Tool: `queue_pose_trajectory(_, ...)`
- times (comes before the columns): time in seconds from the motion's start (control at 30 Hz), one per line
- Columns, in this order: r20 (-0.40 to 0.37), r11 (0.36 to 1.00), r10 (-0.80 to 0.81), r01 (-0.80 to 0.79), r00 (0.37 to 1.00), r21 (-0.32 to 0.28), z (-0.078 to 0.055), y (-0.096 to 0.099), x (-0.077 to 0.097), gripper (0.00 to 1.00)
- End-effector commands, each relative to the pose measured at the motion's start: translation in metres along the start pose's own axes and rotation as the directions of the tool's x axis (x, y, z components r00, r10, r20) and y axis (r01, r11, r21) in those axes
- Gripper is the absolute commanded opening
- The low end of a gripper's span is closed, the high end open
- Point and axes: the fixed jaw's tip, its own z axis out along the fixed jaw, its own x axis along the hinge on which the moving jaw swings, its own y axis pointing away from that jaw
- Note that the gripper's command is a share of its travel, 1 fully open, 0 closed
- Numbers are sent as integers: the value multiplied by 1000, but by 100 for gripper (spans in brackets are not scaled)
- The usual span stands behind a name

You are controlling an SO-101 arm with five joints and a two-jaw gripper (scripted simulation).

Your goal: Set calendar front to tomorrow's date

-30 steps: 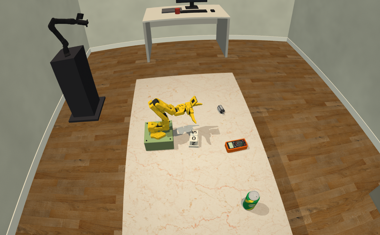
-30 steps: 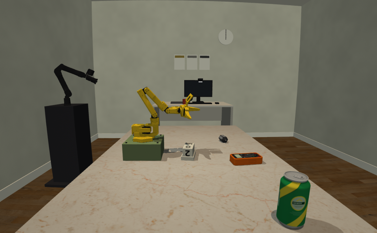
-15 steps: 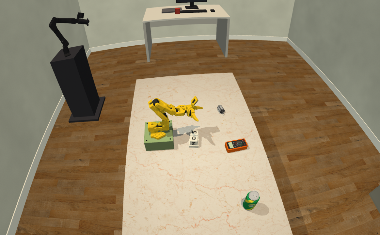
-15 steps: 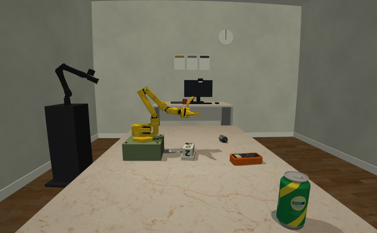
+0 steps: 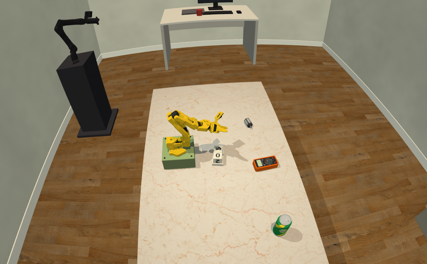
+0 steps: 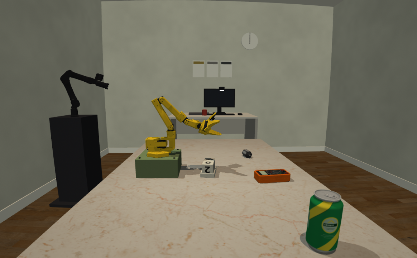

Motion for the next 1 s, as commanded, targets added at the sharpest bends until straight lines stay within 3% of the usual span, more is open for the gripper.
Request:
queue_pose_trajectory(0.0, -42, 997, -77, 77, 996, -15, 2, -1, 5, 78)
queue_pose_trajectory(0.3, -150, 908, -415, 397, 897, -136, -1, 1, 31, 70)
queue_pose_trajectory(0.5, -170, 778, -621, 574, 765, -258, -5, 2, 48, 65)
queue_pose_trajectory(0.57, -170, 778, -621, 574, 765, -258, -5, 2, 48, 65)
queue_pose_trajectory(0.77, -134, 600, -788, 699, 601, -388, -11, 3, 64, 60)
queue_pose_trajectory(0.97, -45, 391, -902, 771, 429, -503, -19, 4, 78, 55)
